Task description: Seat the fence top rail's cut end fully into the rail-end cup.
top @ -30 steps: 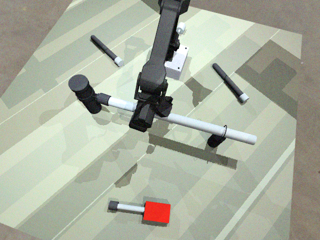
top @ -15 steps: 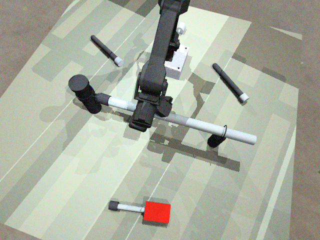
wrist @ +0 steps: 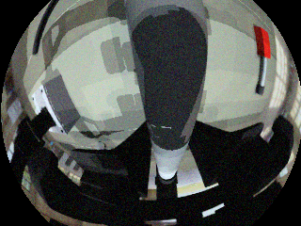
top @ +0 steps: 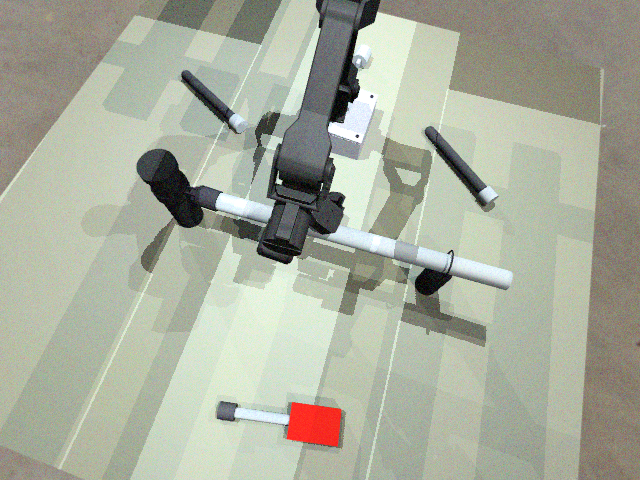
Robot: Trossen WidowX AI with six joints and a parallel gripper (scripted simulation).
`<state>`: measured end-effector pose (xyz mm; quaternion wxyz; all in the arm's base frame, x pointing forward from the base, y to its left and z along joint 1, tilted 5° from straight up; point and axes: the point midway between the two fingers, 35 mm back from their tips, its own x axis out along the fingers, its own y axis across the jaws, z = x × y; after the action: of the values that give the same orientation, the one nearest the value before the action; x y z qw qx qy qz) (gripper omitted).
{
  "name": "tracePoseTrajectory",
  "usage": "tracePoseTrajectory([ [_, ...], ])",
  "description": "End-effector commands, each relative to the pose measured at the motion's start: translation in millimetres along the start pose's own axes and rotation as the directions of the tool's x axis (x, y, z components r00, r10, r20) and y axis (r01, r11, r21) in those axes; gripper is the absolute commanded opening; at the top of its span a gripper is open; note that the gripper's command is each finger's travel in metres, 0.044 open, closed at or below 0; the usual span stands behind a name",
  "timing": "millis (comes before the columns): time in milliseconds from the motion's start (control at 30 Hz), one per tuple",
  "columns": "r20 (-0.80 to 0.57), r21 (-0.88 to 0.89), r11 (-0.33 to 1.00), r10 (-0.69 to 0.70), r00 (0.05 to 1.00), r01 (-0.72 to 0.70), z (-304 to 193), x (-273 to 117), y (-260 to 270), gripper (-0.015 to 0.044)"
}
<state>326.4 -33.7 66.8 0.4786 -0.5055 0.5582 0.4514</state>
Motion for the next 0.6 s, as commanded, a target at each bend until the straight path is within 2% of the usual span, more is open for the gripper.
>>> tracePoseTrajectory([
  [0,-0.013,-0.001,1.0,-0.006,1.0,0.006,-4.2,-2.8,-1.1,0.0],
  [567,-0.015,-0.001,1.0,-0.006,1.0,0.006,-5.9,-3.9,-1.4,0.0],
])
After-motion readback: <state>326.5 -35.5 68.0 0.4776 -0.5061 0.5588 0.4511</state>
